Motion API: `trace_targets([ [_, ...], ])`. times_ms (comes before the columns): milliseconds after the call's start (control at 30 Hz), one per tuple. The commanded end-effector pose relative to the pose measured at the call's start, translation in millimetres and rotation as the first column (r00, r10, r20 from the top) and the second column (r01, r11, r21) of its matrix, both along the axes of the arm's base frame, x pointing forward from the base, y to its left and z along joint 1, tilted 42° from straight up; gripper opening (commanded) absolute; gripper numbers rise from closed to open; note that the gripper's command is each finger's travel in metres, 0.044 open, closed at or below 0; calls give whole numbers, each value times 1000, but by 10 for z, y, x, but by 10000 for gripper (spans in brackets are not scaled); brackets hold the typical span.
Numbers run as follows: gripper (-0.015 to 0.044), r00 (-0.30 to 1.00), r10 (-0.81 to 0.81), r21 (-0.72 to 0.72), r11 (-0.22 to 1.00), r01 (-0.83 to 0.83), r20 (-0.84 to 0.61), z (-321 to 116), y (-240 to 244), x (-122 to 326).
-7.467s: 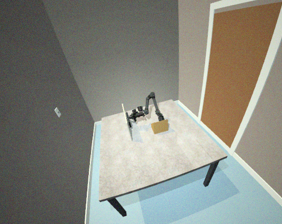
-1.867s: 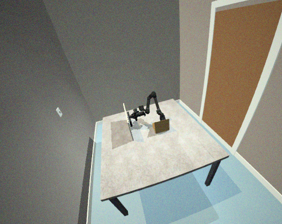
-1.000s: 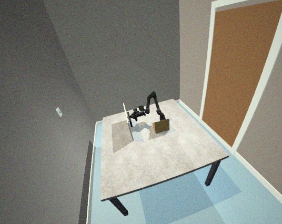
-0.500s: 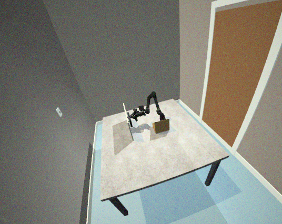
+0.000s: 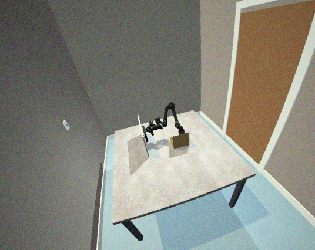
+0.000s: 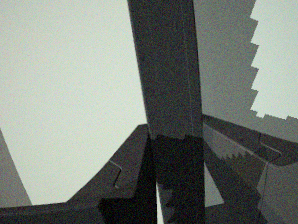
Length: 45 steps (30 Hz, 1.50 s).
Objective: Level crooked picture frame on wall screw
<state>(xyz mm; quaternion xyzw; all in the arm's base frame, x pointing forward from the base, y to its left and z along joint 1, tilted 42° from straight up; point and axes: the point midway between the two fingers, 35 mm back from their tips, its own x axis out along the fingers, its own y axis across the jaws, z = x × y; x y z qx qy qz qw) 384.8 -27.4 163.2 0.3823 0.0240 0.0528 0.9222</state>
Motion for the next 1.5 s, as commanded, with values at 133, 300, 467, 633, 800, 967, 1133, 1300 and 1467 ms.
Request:
trace_targets([
  [133, 0, 1000, -2, 38, 999, 2, -5, -1, -3, 0],
  [300, 0, 1000, -2, 74, 997, 3, -9, 0, -3, 1],
  [467, 131, 1000, 0, 56, 998, 0, -6, 2, 0, 0],
  [633, 260, 1000, 0, 56, 998, 0, -6, 2, 0, 0],
  [800, 260, 1000, 0, 39, 999, 1, -5, 17, -18, -60],
  [967, 260, 1000, -3, -94, 996, 3, 5, 68, -110, -511],
  [1133, 260, 1000, -3, -224, 975, 6, 15, 4, -132, -937],
  [1300, 260, 1000, -3, -241, 971, 7, 17, -13, -130, -990],
  [1467, 260, 1000, -5, -223, 975, 10, 22, 150, 10, -970],
])
